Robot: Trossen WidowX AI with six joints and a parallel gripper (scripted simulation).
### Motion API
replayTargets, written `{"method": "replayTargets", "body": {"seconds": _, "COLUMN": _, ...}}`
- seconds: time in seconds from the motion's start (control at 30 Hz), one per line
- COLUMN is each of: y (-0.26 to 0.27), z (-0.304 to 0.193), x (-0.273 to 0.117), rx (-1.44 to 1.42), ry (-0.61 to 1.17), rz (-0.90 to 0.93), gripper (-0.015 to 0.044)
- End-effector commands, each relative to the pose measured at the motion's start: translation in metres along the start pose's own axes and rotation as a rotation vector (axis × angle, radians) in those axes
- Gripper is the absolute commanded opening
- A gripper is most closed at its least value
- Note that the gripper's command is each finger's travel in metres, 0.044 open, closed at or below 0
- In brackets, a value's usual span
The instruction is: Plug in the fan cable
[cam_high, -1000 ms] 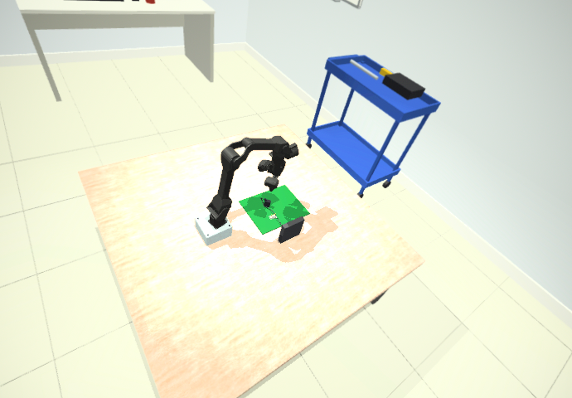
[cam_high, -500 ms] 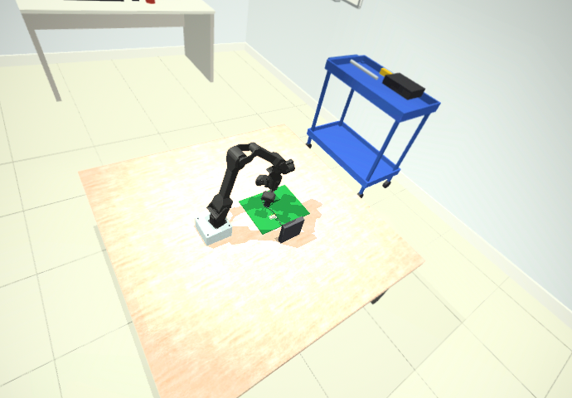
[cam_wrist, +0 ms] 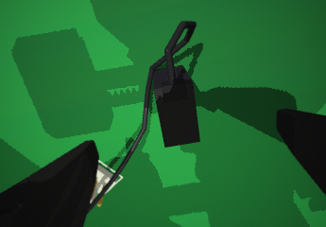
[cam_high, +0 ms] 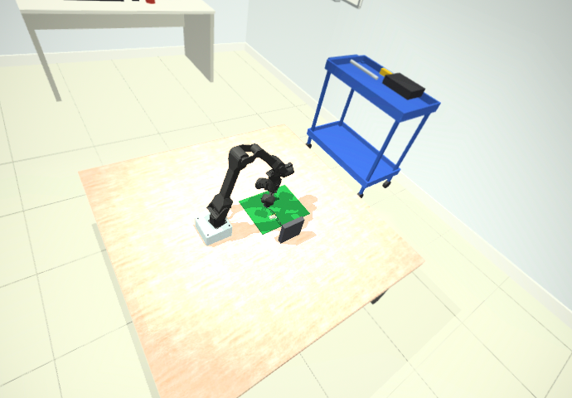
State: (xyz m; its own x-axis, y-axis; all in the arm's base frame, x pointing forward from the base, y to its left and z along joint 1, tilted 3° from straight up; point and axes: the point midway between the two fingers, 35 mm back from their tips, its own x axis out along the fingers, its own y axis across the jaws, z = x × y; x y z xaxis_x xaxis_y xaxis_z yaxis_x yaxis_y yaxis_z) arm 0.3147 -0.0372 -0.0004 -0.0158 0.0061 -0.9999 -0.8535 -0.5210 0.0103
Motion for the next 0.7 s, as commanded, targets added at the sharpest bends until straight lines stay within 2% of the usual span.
{"method": "replayTargets", "body": {"seconds": 0.0, "y": 0.001, "z": 0.002, "x": 0.009, "rx": -0.006, "ry": -0.009, "rz": 0.006, "gripper": 0.0440}}
{"method": "replayTargets", "body": {"seconds": 0.6, "y": 0.002, "z": 0.002, "x": 0.029, "rx": -0.006, "ry": -0.009, "rz": 0.006, "gripper": 0.0440}}
{"method": "replayTargets", "body": {"seconds": 0.67, "y": 0.002, "z": 0.002, "x": 0.026, "rx": 0.000, "ry": -0.004, "rz": 0.005, "gripper": 0.0387}}
